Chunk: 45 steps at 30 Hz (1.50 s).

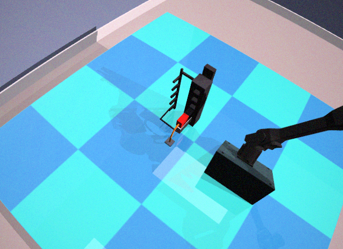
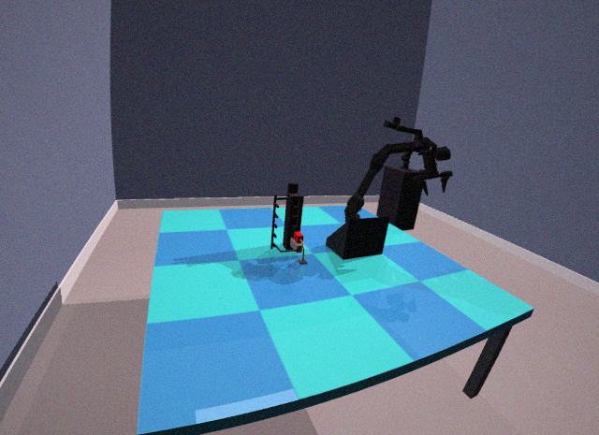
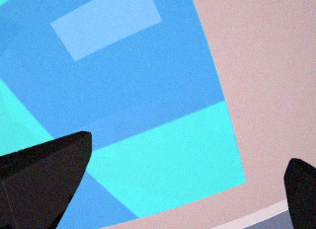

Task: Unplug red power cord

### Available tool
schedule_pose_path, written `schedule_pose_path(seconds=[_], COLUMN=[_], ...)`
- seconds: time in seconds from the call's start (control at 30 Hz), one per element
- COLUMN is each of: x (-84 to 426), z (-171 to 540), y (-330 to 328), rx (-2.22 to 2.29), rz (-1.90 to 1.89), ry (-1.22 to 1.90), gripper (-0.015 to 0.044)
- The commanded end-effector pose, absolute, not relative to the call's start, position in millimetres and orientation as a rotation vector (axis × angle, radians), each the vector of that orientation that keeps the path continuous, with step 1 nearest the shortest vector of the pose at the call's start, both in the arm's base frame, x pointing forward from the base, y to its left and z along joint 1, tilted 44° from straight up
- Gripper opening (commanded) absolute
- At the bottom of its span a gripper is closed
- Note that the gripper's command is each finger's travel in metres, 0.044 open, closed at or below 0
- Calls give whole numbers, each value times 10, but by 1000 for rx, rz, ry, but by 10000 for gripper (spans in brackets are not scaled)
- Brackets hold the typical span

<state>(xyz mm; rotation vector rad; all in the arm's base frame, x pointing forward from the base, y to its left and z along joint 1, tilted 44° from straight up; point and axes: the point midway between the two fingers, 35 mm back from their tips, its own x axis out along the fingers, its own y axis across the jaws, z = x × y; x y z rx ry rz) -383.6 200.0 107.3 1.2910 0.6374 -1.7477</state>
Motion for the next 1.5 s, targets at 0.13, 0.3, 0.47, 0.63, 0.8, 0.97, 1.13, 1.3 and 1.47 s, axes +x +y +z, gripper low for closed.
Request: schedule_pose_path(seconds=[0.13,0.3,0.47,0.63,0.8,0.97,1.13,1.3,1.47], x=[-3428,-2718,-1864,-952,-12,865,1541,2132,2602], z=[943,770,604,457,323,210,89,12,-37], y=[2514,3115,3541,3742,3709,3446,3039,2449,1618], rx=[1459,1696,1932,2150,2349,2511,2580,2649,2662], rz=[-1826,-1920,-1991,-2027,-2021,-1964,-1924,-1770,-1487], ry=[531,348,117,-156,-477,-835,-1150,-1542,-2014], gripper=[269,160,160,160,160,160,160,160,160])
